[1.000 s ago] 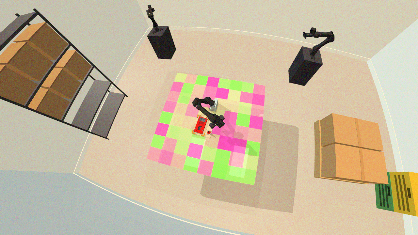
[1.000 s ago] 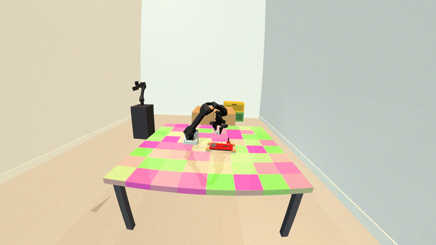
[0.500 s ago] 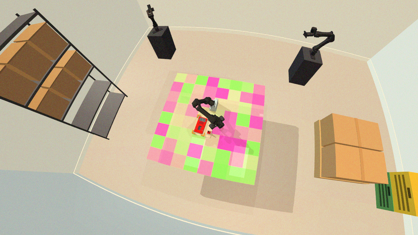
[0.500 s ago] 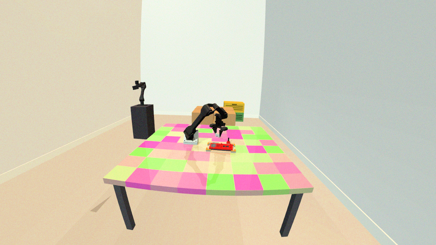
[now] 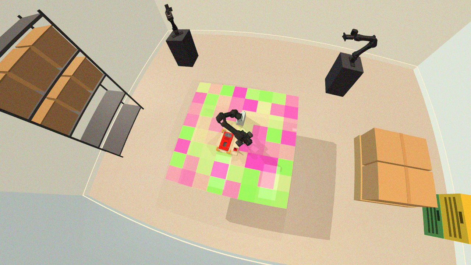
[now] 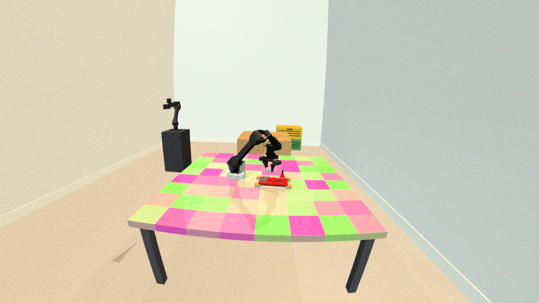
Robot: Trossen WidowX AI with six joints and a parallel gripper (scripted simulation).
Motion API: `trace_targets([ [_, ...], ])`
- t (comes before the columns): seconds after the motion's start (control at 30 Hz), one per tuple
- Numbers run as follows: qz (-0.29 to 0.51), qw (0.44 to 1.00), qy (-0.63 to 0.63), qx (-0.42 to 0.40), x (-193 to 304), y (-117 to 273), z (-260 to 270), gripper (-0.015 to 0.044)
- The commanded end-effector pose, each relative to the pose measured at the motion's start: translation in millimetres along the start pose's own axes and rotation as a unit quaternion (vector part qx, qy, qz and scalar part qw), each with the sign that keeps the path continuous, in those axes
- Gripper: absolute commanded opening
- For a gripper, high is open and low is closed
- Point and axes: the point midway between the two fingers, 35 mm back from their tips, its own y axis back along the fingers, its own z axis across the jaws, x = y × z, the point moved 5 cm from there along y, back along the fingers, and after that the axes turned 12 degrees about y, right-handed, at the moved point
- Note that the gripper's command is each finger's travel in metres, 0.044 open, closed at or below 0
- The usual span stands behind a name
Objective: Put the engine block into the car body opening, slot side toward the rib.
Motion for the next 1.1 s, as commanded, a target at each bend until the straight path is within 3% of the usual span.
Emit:
trace_targets([
  [0.0,0.002,1.0,0.003,0.001,1,-8,0,0.0],
  [0.43,0.002,1.0,0.003,0.001,1,-20,0,0.0],
  [0.97,-0.002,1.0,0.002,0.003,-1,-15,1,0.042],
  [1.07,-0.002,1.0,0.002,0.003,-1,-15,1,0.044],
])
